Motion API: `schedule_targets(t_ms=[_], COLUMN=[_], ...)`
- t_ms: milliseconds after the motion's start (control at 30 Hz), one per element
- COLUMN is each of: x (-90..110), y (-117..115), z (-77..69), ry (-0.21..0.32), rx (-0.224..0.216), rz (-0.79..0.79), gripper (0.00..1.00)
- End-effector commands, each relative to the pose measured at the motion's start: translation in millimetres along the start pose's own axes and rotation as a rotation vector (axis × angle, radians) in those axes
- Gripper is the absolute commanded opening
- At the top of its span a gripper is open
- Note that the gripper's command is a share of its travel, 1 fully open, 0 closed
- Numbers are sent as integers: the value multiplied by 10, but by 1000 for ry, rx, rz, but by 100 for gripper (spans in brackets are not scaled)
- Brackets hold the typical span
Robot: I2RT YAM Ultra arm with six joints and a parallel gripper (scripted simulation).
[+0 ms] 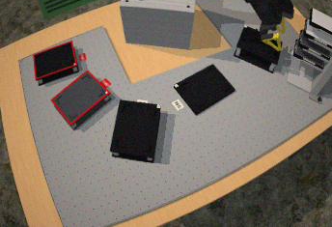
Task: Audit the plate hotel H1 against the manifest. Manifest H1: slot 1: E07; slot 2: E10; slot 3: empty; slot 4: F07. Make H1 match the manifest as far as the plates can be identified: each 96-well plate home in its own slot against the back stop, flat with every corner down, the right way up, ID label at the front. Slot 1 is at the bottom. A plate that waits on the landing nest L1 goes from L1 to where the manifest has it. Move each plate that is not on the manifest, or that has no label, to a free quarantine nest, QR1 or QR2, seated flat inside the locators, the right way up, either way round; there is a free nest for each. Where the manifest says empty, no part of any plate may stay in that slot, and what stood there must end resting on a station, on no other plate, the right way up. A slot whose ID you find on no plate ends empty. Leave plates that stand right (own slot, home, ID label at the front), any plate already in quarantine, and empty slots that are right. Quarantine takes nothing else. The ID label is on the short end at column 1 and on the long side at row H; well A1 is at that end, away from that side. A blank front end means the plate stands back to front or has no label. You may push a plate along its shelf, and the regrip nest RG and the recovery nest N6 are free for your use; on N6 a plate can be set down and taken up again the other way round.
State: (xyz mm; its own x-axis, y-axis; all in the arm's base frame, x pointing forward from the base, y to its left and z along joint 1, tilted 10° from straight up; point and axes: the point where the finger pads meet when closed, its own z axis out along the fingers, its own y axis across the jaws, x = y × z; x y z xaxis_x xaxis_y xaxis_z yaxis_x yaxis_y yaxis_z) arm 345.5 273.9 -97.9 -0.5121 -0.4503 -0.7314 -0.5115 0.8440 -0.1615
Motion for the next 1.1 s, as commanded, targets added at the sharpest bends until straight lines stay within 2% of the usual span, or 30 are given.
schedule_targets(t_ms=[0, 267, 300, 400, 500, 600, 667, 833, 867, 967, 1067], x=[-141, -173, -271, -187, -303, -254, -334, -311, -472, -359, -436], y=[-2, 17, -8, 8, 17, -8, 9, 20, -10, 4, 21], z=[61, 121, 105, 167, 165, 222, 217, 261, 221, 297, 305], ry=[-19, -14, -32, -8, -27, -10, -23, -13, -43, -14, -25], rx=[-2, -5, 0, -2, -6, 0, -3, -6, 0, -2, -7], rz=[-1, -5, 2, -5, -2, -2, -2, -5, 5, -4, -3], gripper=[100, 100, 100, 100, 100, 100, 100, 100, 100, 100, 100])
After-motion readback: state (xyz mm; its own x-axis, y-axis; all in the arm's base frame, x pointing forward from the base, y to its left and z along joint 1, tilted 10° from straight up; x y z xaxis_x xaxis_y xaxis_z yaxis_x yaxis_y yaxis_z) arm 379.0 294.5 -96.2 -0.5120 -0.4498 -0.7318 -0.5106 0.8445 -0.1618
